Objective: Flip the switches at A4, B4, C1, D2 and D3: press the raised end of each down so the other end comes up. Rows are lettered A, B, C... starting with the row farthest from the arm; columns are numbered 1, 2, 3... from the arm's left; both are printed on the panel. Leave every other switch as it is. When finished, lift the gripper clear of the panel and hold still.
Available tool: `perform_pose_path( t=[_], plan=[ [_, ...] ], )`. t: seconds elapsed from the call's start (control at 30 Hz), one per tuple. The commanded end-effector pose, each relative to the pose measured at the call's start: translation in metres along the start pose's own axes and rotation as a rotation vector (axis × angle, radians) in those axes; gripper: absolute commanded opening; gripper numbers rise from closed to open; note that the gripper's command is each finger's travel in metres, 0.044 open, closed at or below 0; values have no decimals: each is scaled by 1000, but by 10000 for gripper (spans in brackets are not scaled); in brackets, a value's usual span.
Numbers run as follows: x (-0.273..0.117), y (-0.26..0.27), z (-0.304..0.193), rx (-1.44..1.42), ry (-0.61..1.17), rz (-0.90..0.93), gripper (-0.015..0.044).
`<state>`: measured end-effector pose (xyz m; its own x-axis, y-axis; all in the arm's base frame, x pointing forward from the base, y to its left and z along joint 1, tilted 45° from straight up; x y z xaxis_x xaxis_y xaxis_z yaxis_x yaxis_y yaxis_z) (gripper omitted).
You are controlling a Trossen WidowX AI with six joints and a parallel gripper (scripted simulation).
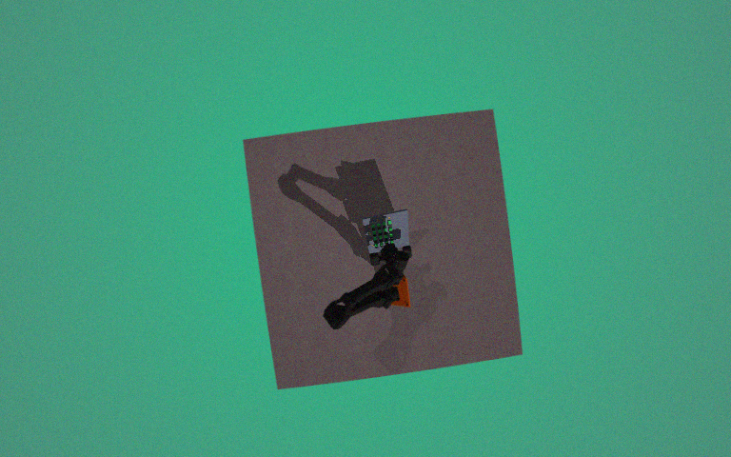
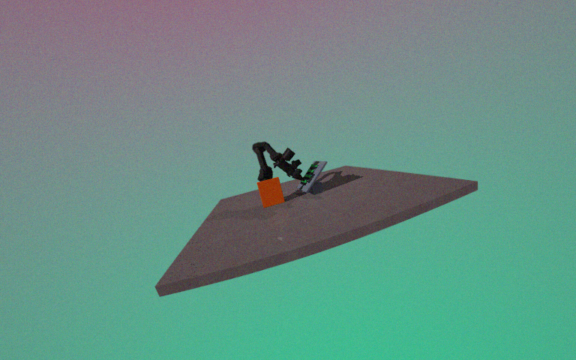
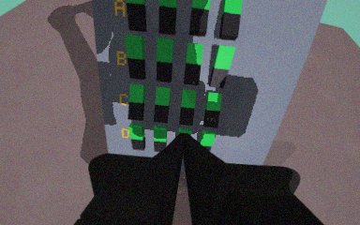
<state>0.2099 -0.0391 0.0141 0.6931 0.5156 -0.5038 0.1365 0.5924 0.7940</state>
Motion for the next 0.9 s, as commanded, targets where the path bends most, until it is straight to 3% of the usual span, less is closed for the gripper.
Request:
perform_pose_path(
  t=[0.0,0.87],
  plan=[
    [1,-1,-1,5,1,-5,0],
    [4,-1,-1,5,1,-4,0]
  ],
)
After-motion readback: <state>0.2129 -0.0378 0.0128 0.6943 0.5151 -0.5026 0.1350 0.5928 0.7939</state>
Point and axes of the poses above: the point midway between the two fingers, 35 mm back from their tips, its own x axis out along the fingers, its own y axis across the jaws, z = x × y, the point moved 1 cm from there along -x, back along the fingers, and after that the axes turned 13 degrees about x, right-handed, at the moved point
